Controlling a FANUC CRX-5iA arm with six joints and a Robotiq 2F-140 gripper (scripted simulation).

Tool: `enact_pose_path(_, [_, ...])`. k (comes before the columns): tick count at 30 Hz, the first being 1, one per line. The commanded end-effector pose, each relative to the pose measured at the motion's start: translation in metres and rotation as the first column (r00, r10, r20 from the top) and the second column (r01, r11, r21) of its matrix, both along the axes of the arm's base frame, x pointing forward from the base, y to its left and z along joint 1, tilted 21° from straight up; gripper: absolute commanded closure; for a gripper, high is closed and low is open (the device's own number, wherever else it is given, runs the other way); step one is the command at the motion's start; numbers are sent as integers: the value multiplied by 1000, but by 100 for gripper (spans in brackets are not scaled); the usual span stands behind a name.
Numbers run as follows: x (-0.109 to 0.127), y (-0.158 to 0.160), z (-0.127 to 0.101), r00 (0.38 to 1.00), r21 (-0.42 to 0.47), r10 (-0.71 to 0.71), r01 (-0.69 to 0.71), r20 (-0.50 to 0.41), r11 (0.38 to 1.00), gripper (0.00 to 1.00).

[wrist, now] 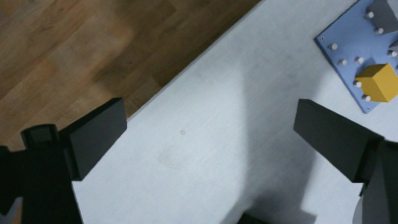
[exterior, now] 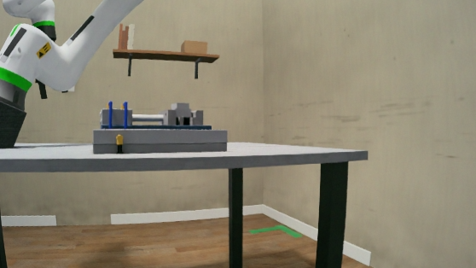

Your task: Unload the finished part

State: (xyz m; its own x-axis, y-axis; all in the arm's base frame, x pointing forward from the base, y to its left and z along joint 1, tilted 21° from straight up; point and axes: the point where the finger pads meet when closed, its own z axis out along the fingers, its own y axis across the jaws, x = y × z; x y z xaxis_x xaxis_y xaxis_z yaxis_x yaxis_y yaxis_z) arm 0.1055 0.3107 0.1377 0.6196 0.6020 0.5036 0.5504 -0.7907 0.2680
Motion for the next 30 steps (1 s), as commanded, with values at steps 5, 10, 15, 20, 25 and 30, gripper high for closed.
enact_pose_path(5, [2,0,1,1000,-4,-6,6,-2,1000,0])
enact_pose_path(10, [12,-2,5,999,-27,-38,37,-14,999,0])
enact_pose_path(15, [27,-6,11,996,-63,-87,84,-35,994,0])
enact_pose_path(20, [51,-12,20,985,-112,-158,149,-70,982,0])
enact_pose_path(25, [83,-21,32,961,-167,-246,225,-122,960,0])
enact_pose_path(30, [103,-28,39,943,-194,-294,263,-156,945,0])
